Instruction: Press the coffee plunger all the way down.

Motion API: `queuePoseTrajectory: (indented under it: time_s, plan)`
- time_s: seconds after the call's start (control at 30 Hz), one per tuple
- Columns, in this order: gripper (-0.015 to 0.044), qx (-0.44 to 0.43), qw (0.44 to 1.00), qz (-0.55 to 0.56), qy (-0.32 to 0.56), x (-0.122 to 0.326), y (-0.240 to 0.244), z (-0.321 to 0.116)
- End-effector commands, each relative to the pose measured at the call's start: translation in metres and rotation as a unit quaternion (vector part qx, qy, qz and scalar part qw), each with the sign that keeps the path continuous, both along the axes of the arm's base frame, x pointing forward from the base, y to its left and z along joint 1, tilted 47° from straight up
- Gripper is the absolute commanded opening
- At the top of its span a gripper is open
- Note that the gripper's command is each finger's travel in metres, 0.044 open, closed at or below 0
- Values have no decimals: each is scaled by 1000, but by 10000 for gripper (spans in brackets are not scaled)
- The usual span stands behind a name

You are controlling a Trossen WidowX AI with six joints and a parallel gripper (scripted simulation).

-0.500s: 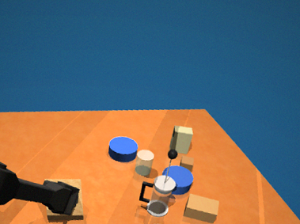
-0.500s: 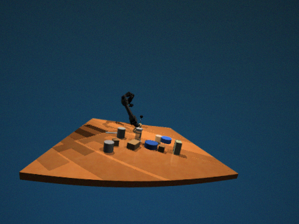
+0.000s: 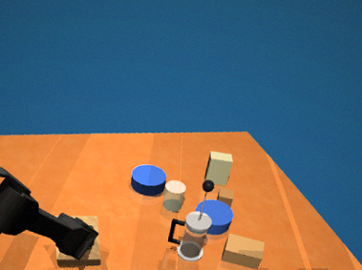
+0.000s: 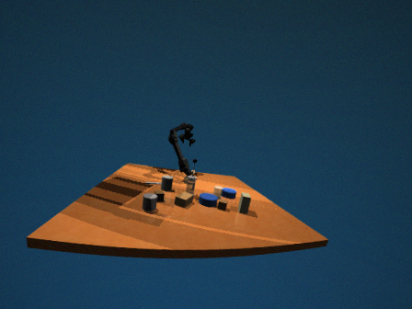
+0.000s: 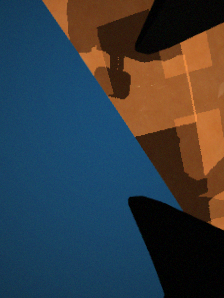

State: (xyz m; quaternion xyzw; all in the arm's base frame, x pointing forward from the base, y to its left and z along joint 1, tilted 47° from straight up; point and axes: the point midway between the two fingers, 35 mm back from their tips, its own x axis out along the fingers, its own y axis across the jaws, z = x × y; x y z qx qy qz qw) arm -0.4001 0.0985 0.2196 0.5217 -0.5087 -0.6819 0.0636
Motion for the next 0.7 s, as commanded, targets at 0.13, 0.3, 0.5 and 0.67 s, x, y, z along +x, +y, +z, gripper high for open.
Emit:
queuePoseTrajectory:
  time_s: [0.13, 0.3, 0.5, 0.67]
  plan:
    - [440, 118, 969, -166, -138, 73, 109, -45]
    - [440, 180, 918, -266, -233, 140, 166, -66]
    - [440, 236, 829, -373, -343, 236, 213, -79]
    - [440, 274, 732, -444, -438, 321, 232, -83]
